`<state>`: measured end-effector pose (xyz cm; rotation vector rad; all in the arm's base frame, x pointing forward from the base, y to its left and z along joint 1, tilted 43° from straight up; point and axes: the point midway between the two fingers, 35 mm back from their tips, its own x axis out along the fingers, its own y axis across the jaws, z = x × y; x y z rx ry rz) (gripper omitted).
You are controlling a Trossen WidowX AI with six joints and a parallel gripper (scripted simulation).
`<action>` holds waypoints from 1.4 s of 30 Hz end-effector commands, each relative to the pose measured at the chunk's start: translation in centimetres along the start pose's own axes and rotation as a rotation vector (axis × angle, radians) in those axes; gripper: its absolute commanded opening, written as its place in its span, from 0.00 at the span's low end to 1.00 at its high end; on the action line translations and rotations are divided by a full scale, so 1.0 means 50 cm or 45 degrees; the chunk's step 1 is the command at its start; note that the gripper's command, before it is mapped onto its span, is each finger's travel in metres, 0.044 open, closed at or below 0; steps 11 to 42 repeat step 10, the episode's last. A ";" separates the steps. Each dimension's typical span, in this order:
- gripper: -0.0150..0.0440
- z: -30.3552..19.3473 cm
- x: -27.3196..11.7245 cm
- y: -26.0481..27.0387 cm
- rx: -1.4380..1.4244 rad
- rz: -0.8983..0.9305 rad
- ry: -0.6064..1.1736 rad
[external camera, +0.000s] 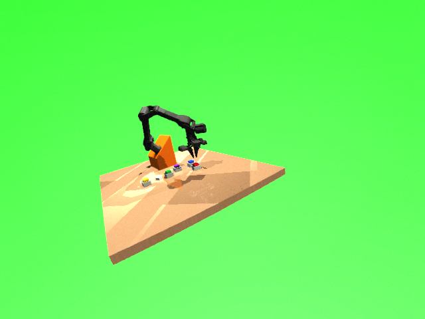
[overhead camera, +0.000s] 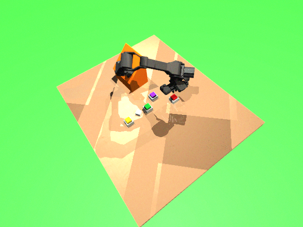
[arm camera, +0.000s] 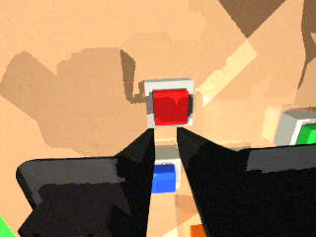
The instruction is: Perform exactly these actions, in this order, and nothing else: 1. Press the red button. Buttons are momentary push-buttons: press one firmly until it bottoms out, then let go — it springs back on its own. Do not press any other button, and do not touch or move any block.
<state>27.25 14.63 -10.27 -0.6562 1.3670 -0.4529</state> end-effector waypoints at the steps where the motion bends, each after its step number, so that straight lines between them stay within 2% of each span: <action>1: 0.56 -0.060 -0.077 0.076 -0.018 0.014 -0.008; 3: 0.64 -0.086 -0.104 0.099 -0.017 0.010 -0.007; 9: 0.91 -0.090 -0.107 0.102 -0.017 0.009 -0.007; 42: 0.91 -0.090 -0.107 0.102 -0.017 0.009 -0.007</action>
